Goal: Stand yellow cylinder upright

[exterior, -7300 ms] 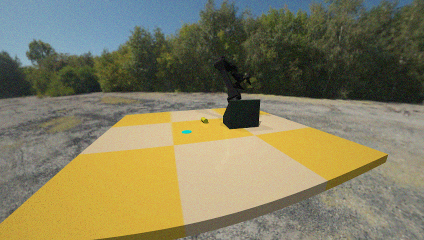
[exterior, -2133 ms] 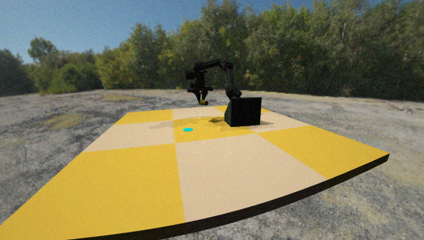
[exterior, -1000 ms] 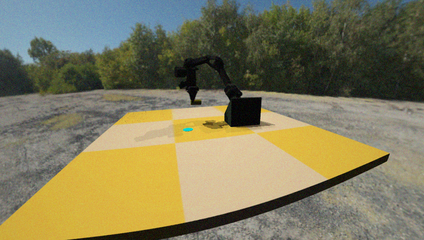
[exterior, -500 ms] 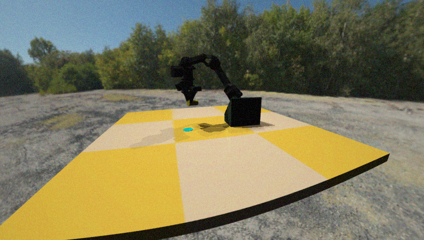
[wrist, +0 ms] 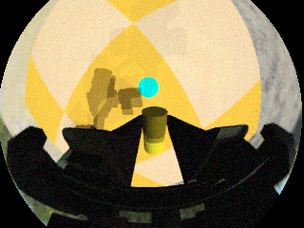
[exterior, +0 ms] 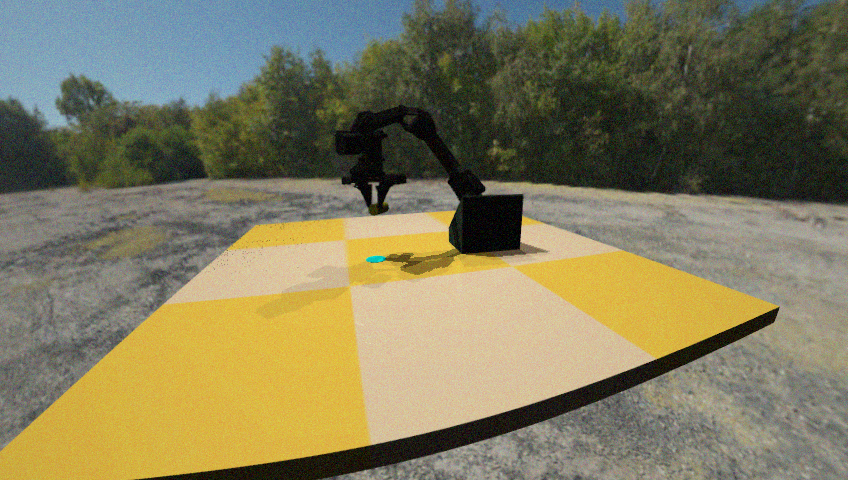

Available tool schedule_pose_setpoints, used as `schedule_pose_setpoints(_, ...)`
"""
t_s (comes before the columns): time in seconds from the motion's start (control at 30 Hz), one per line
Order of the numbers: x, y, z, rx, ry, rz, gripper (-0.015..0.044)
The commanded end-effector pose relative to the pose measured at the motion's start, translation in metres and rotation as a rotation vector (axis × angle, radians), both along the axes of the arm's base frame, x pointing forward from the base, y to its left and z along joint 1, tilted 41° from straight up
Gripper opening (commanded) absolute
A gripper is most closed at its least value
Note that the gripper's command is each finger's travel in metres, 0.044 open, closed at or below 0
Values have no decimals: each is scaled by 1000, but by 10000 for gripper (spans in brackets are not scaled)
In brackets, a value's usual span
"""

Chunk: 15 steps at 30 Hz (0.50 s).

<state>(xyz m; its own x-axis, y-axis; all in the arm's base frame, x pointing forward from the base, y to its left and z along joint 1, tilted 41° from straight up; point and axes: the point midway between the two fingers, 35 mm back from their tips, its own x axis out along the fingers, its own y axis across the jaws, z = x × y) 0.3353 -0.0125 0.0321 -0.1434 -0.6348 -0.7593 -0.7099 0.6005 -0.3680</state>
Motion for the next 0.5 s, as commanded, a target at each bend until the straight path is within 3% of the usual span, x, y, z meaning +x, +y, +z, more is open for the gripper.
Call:
schedule_pose_setpoints(0.0, 6, 9, -7, 18, 71, 90, 105)
schedule_pose_setpoints(0.47, 9, 17, -20, 59, 162, 188, 105)
